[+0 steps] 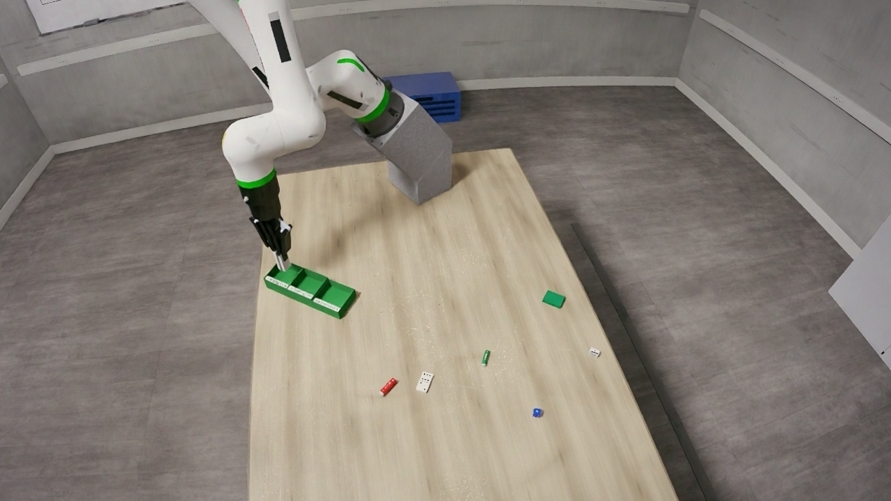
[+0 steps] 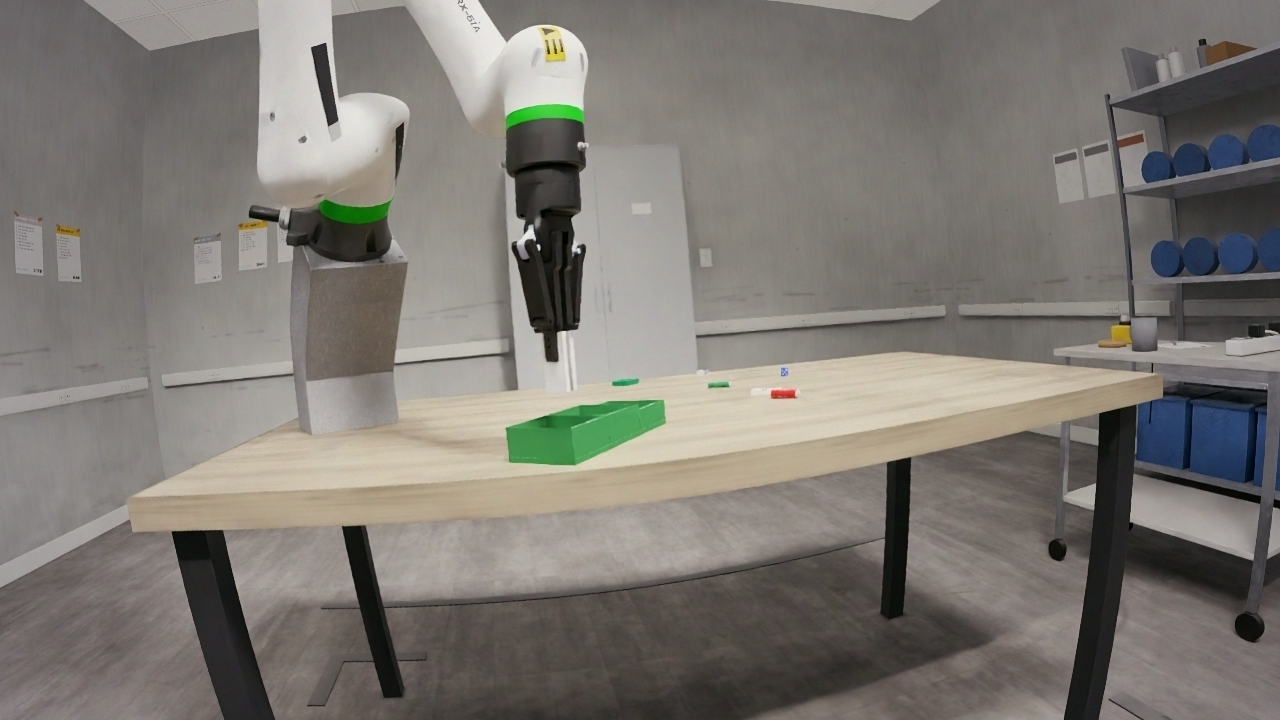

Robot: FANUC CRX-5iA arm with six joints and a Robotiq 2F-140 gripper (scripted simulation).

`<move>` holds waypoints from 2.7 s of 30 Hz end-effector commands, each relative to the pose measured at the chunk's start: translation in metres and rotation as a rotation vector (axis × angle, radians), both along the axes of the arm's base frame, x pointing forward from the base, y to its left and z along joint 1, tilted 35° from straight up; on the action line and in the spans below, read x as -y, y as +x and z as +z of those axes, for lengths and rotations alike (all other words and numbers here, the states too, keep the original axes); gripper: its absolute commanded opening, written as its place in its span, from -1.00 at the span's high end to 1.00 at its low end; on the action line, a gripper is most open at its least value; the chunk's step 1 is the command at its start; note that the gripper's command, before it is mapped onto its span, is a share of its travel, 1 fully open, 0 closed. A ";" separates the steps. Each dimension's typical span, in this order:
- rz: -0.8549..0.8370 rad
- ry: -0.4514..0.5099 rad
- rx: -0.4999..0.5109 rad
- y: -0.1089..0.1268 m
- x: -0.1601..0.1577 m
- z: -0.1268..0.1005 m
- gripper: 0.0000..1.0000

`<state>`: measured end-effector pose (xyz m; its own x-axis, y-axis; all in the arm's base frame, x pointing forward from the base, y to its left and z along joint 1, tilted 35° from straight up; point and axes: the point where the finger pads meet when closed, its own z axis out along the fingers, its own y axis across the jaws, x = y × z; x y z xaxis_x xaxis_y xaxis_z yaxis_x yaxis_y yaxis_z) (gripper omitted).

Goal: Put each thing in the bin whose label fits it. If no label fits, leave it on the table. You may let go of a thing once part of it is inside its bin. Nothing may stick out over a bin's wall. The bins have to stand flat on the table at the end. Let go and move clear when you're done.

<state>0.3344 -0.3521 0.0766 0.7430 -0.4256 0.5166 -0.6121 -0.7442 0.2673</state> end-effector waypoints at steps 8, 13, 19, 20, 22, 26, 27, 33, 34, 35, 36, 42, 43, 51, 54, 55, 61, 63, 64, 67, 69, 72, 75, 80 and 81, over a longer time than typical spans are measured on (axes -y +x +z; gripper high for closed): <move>0.002 0.003 0.000 0.005 0.010 -0.014 0.70; 0.002 0.003 0.000 0.009 0.017 -0.025 0.70; 0.002 0.003 0.000 0.013 0.025 -0.038 0.70; 0.002 0.003 0.000 0.013 0.025 -0.038 0.70; 0.002 0.003 0.000 0.014 0.026 -0.040 0.70; 0.002 0.003 0.000 0.015 0.028 -0.044 0.70; 0.002 0.003 0.000 0.015 0.028 -0.044 0.70; 0.002 0.003 0.000 0.015 0.028 -0.044 0.70; 0.002 0.003 0.000 0.015 0.028 -0.044 0.70; 0.002 0.003 0.000 0.015 0.028 -0.044 0.70; 0.002 0.003 0.000 0.015 0.028 -0.044 0.70; 0.002 0.003 0.000 0.015 0.028 -0.044 0.70; 0.002 0.003 0.000 0.015 0.028 -0.044 0.70; 0.002 0.003 0.000 0.015 0.028 -0.044 0.70; 0.002 0.003 0.000 0.015 0.028 -0.044 0.70; 0.002 0.003 0.000 0.015 0.028 -0.044 0.70; 0.002 0.003 0.000 0.015 0.028 -0.044 0.70; 0.002 0.003 0.000 0.015 0.028 -0.044 0.70; 0.002 0.003 0.000 0.015 0.028 -0.044 0.70; 0.002 0.003 0.000 0.015 0.028 -0.044 0.70; 0.002 0.003 0.000 0.015 0.028 -0.044 0.70; 0.002 0.003 0.000 0.015 0.028 -0.044 0.70; 0.002 0.003 0.000 0.014 0.027 -0.041 0.70; 0.002 0.003 0.000 0.012 0.024 -0.036 0.70; 0.002 0.003 0.000 0.012 0.023 -0.035 0.70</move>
